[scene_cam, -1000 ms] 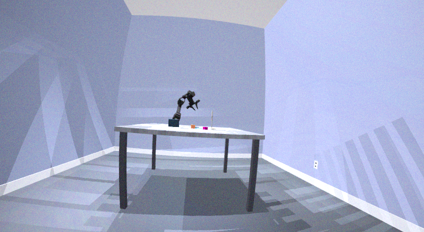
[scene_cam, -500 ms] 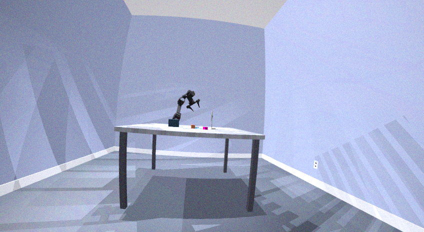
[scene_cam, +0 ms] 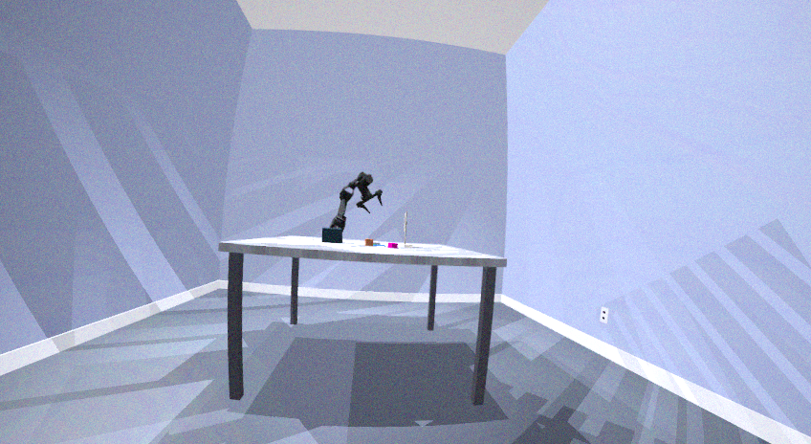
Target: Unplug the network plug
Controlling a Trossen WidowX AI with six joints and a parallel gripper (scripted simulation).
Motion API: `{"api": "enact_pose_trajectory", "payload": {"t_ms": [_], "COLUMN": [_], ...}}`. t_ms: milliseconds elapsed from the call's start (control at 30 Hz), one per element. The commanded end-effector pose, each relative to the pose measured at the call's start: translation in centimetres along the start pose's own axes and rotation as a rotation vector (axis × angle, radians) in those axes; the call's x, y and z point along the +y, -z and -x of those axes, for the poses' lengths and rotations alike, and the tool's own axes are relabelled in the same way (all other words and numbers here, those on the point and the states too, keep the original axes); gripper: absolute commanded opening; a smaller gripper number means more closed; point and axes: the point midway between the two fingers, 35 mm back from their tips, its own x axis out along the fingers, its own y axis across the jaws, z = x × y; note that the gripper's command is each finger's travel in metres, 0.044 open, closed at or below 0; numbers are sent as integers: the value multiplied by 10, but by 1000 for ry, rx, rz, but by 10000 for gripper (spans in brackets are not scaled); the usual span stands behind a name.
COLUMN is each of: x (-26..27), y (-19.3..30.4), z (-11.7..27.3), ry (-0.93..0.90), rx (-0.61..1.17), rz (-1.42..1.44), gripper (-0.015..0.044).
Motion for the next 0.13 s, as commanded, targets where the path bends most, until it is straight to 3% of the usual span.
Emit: {"api": "enact_pose_trajectory", "payload": {"t_ms": [0, 100], "x": [1, 1], "y": [0, 0], "z": [0, 0], "ry": [-4, -4], "rx": [2, 2], "rz": [4, 4], "gripper": [440, 440]}}
